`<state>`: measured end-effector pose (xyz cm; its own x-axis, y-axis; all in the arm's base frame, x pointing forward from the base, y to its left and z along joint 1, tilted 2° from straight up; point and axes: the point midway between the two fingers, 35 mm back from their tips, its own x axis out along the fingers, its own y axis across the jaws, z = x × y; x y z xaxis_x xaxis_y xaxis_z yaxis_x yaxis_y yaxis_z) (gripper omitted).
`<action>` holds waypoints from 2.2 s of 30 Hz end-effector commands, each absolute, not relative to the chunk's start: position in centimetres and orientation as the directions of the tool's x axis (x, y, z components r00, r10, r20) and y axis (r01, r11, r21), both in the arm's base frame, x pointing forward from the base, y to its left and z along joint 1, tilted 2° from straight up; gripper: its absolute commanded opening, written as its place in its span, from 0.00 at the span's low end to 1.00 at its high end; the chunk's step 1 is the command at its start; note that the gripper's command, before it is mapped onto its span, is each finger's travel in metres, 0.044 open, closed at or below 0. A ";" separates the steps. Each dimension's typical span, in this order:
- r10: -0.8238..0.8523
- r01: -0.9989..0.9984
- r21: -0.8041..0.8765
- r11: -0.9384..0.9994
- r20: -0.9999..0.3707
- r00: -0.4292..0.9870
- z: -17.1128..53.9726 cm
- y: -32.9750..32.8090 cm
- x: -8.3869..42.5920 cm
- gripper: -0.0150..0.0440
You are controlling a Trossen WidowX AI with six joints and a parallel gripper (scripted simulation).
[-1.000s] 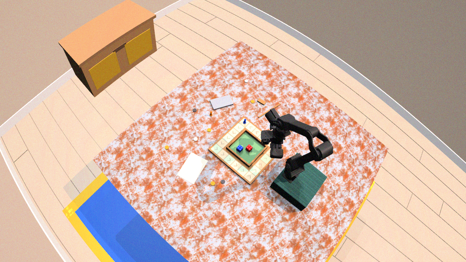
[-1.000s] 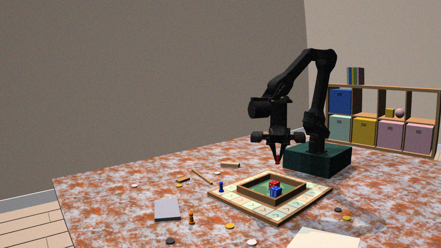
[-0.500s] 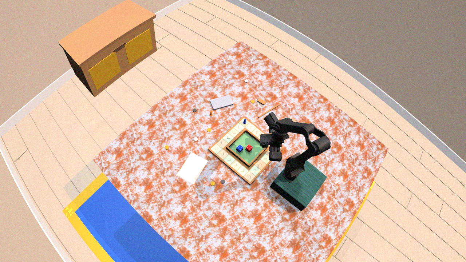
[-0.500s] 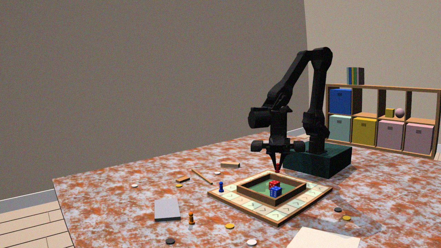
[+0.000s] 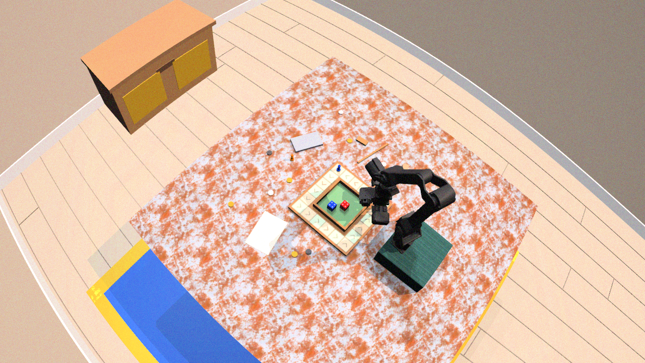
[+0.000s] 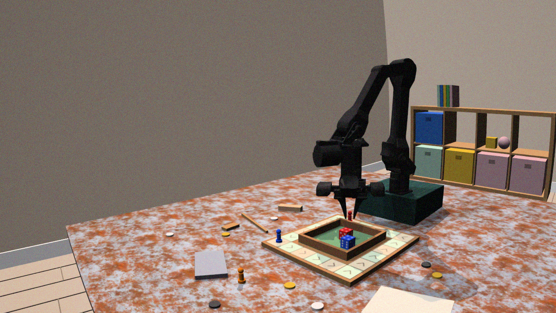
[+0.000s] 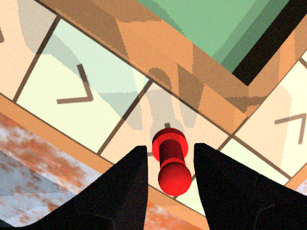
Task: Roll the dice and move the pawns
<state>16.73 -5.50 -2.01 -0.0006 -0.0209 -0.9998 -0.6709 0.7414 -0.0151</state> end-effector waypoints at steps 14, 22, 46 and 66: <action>-0.021 -0.675 -0.010 0.738 -1.000 -0.008 2.4 -5.4 16.6 1.00; -0.022 -0.682 -0.011 0.731 -1.000 -0.007 3.8 -6.0 19.4 0.82; -0.024 -0.727 -0.023 0.686 -1.000 0.009 3.5 -8.3 39.3 0.59; -0.024 -0.727 -0.023 0.686 -1.000 0.009 0.1 -8.4 39.4 0.59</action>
<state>39.64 -8.44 1.01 0.0223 -0.0251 -0.9994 -0.7306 0.6819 -0.0335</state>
